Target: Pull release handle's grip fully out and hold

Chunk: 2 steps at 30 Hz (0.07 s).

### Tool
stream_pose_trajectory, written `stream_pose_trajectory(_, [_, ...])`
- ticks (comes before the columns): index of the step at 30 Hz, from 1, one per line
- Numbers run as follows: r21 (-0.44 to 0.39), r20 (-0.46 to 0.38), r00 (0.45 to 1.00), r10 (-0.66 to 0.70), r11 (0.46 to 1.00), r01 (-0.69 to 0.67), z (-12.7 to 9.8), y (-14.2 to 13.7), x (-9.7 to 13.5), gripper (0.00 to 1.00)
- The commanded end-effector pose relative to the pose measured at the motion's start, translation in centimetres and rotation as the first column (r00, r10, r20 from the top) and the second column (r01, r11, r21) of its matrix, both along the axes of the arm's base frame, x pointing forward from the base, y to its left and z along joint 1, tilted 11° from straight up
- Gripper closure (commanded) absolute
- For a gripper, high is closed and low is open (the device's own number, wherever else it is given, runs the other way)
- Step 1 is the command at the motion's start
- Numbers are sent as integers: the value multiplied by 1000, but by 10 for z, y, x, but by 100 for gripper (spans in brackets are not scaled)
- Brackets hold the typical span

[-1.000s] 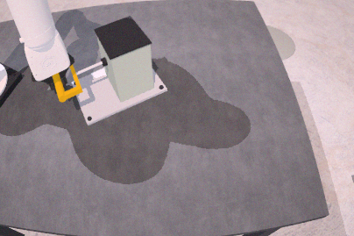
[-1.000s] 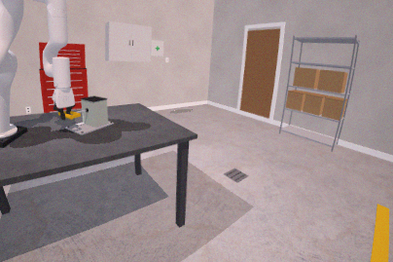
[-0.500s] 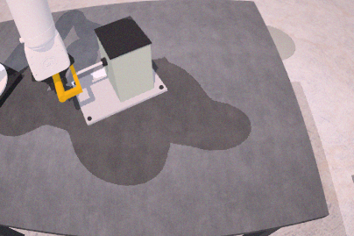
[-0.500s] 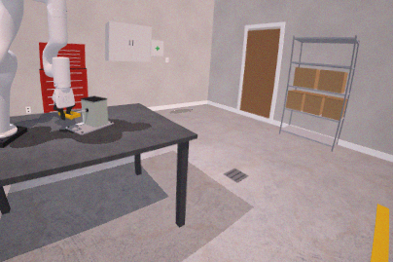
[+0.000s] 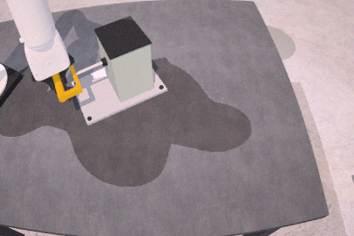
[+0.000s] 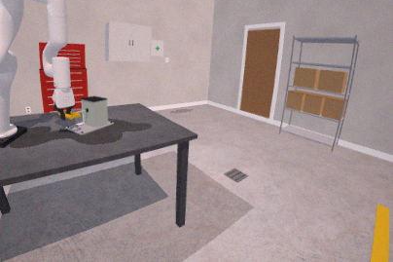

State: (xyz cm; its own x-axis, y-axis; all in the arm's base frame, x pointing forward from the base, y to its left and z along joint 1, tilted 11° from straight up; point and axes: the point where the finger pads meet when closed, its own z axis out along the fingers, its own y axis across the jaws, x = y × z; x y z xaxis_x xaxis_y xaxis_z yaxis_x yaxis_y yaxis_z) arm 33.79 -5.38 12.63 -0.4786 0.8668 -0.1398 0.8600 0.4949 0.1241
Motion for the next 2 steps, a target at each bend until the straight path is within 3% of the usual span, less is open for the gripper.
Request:
stream_pose_trajectory(1, [-2,-2,1000,-1,1000,1,0,-1,0,100])
stream_pose_trajectory(2, [-2,-2,1000,-1,1000,1,0,-1,0,100])
